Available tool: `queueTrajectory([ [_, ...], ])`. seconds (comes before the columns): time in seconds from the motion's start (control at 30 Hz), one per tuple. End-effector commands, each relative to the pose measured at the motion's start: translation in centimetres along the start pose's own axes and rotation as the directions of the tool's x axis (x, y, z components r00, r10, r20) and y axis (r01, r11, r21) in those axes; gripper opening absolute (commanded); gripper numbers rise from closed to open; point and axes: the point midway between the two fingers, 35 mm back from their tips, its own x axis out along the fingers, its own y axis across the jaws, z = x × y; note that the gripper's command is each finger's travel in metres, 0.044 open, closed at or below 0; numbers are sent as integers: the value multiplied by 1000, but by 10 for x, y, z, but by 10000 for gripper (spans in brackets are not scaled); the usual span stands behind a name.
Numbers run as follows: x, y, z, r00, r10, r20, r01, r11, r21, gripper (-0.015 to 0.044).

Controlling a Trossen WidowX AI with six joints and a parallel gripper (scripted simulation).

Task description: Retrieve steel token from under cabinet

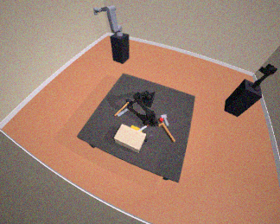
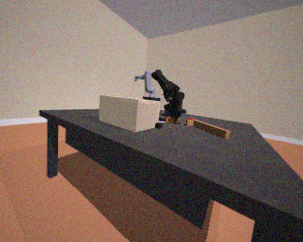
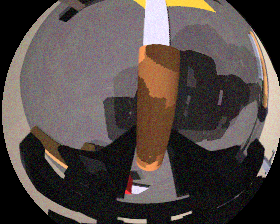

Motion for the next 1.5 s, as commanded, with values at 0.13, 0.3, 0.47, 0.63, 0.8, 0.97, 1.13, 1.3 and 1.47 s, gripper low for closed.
queueTrajectory([
  [0.13, 1, 0, -21, 1000, -4, 2, 4, 1000, -7, 0],
  [0.3, 1, 1, -30, 1000, -4, 2, 4, 1000, -7, 0],
  [0.47, 0, 1, -26, 1000, 0, 0, 0, 1000, -4, 0],
  [0.63, -1, 1, -31, 1000, 0, 0, 0, 1000, -4, 0],
  [0.8, -2, 2, -39, 1000, -1, 0, 1, 1000, -4, 0],
  [0.97, -2, 2, -46, 1000, -1, 0, 1, 1000, -5, 0],
  [1.13, -3, 2, -54, 1000, -1, 0, 1, 1000, -5, 0],
  [1.3, -3, 1, -61, 1000, -2, 0, 2, 1000, -5, 0],
  [1.47, -3, 1, -64, 1000, -2, 0, 2, 1000, 2, 0],
])
